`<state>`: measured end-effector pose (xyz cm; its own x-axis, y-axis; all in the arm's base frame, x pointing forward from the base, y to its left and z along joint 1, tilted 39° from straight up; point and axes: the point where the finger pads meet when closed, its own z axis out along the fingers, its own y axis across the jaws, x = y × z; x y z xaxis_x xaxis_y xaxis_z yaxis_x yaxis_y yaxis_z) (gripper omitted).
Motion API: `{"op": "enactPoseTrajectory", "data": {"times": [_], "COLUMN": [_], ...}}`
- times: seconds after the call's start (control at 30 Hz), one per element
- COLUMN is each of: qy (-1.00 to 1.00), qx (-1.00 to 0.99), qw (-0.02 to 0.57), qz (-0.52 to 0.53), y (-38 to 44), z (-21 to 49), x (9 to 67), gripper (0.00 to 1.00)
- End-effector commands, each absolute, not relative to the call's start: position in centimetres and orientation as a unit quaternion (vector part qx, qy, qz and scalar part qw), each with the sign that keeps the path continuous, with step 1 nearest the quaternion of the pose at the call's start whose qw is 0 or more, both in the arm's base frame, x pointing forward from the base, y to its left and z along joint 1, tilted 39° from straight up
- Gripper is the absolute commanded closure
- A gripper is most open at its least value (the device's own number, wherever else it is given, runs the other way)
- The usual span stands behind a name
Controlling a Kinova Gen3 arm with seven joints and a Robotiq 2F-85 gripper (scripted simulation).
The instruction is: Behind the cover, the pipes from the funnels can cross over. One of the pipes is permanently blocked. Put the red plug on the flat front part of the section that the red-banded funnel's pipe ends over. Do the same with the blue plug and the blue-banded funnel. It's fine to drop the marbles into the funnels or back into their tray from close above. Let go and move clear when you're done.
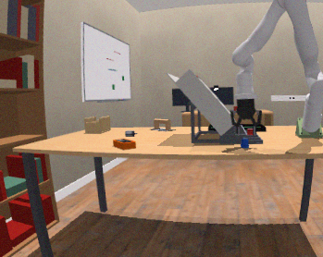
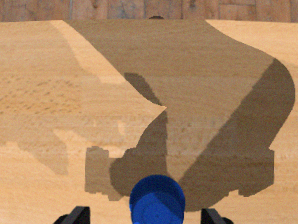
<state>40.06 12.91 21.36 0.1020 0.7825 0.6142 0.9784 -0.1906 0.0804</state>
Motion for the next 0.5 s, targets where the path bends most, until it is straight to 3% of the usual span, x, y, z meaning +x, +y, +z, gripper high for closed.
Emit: {"op": "enactPoseTrajectory", "data": {"times": [0.0, 0.47], "qy": [-0.609, -0.608], "qx": [-0.720, -0.720], "qw": [0.173, 0.173], "qz": [-0.285, -0.285], "y": [14.0, 15.4], "z": [20.2, 18.2], "x": [41.1, 41.6], "gripper": [0.30, 0.30]}}
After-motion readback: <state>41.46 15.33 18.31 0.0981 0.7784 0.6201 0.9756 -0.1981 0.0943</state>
